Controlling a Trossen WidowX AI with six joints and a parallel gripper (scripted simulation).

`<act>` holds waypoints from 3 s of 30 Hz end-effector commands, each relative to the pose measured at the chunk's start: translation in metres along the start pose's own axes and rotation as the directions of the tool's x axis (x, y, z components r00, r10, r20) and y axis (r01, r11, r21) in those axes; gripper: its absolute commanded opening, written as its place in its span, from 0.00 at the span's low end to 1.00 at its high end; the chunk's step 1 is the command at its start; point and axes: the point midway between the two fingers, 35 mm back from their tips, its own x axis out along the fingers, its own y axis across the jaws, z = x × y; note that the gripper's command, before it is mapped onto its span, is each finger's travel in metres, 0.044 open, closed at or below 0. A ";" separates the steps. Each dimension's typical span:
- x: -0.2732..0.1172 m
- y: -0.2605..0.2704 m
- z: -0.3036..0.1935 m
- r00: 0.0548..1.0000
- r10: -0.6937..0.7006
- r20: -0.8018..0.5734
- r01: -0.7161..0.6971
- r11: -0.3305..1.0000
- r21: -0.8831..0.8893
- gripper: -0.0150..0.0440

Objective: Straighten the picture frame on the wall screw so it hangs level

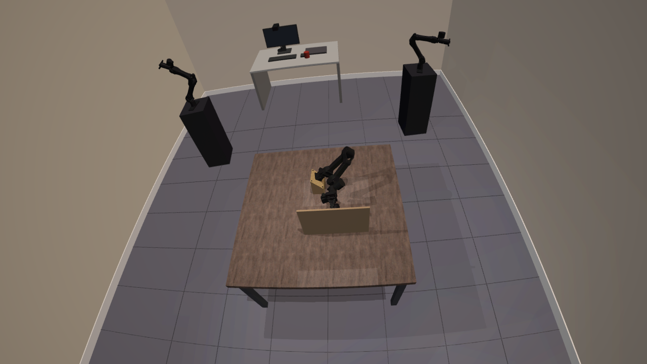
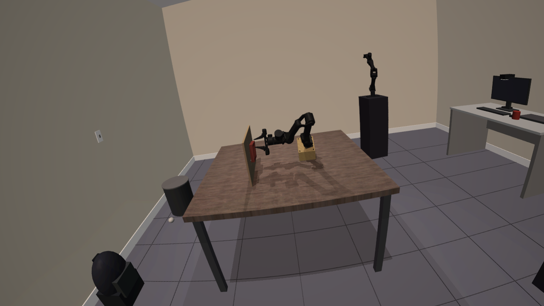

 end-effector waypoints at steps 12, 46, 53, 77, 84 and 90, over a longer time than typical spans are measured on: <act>0.015 -0.002 0.001 1.000 -0.007 -0.001 0.007 1.000 0.003 0.69; 0.015 -0.003 0.001 1.000 -0.007 -0.001 0.007 1.000 0.003 0.69; 0.015 -0.003 0.001 1.000 -0.007 -0.001 0.007 1.000 0.003 0.47; 0.015 -0.001 0.001 1.000 -0.007 -0.001 0.007 1.000 0.003 0.25; 0.015 0.001 0.001 1.000 -0.007 -0.001 0.007 1.000 0.003 0.25; 0.015 0.003 0.001 1.000 -0.007 -0.001 0.007 1.000 0.003 0.25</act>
